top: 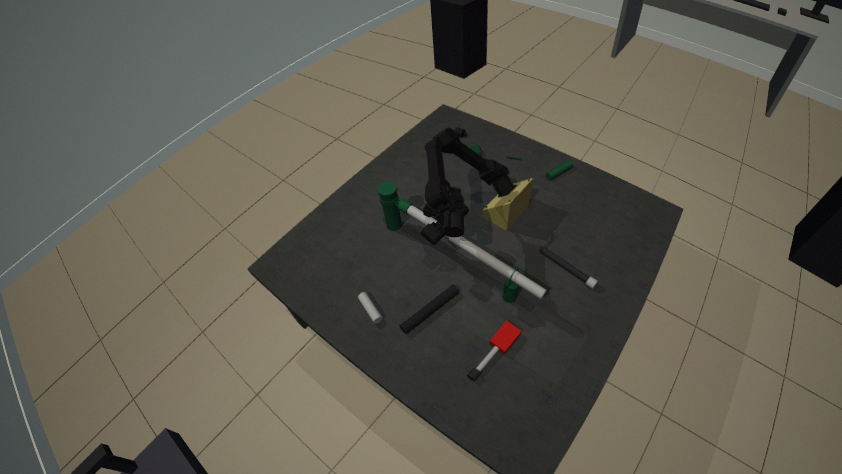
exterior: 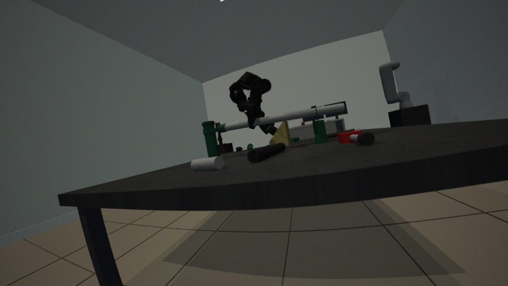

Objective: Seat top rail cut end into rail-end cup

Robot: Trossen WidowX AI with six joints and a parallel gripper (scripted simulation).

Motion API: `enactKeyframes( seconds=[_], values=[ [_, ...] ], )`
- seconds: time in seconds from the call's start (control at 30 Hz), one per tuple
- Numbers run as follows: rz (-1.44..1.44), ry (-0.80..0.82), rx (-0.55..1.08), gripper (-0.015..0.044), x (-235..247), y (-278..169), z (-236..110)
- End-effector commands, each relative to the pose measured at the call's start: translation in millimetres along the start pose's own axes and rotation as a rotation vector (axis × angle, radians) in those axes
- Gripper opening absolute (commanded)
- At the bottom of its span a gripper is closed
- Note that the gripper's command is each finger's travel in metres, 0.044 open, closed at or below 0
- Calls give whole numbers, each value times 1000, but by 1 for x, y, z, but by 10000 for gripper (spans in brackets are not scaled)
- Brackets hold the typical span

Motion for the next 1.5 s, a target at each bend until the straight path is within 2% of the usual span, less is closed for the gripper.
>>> enactKeyframes(
  seconds=[0.0,1.47],
  values=[
    [-2,7,-1,0,1,2,-1],
    [-5,-7,4,0,2,2,1]
  ],
)
Point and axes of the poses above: the point midway between the two fingers, 35 mm back from their tips, its own z axis out along the fingers, its own x axis across the jaws, y = z × x, the point moved 2 cm from there along -z, back along the fingers, and after that the axes turned 13 degrees about z, right-handed, at the moved point
